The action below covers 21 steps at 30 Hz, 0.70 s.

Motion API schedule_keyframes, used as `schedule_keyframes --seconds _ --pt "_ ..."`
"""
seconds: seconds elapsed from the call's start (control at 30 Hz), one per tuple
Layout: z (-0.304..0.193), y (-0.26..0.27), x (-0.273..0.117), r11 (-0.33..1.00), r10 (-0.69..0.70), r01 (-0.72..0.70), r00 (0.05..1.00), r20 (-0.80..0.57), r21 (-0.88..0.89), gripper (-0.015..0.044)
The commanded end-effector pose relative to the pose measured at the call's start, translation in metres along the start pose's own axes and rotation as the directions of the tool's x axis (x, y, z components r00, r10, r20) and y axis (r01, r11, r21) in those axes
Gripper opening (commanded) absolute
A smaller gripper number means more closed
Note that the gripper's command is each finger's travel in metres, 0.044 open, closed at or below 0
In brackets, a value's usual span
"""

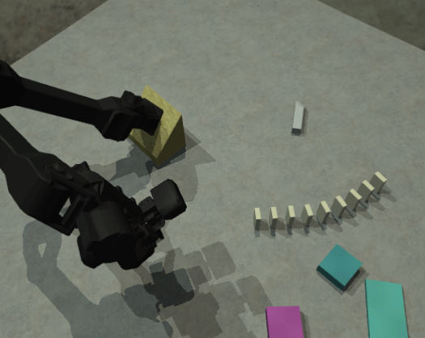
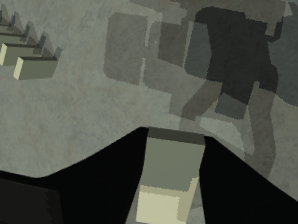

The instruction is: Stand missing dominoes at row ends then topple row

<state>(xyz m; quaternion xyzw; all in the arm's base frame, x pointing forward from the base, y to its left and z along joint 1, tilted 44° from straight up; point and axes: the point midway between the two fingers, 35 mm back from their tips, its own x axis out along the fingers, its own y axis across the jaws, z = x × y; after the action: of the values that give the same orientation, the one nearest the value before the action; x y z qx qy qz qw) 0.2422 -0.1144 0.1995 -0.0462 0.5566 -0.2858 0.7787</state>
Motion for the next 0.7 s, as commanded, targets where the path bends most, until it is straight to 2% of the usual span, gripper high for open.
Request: schedule_keyframes --seconds 0.0,0.67 --pt "-0.001 0.001 0.005 0.999 0.044 -0.045 0.998 0.042 0.009 0.0107" --pt "0.004 -0.002 0.017 0.981 0.183 -0.194 0.912 0.368 -0.009 0.0107"
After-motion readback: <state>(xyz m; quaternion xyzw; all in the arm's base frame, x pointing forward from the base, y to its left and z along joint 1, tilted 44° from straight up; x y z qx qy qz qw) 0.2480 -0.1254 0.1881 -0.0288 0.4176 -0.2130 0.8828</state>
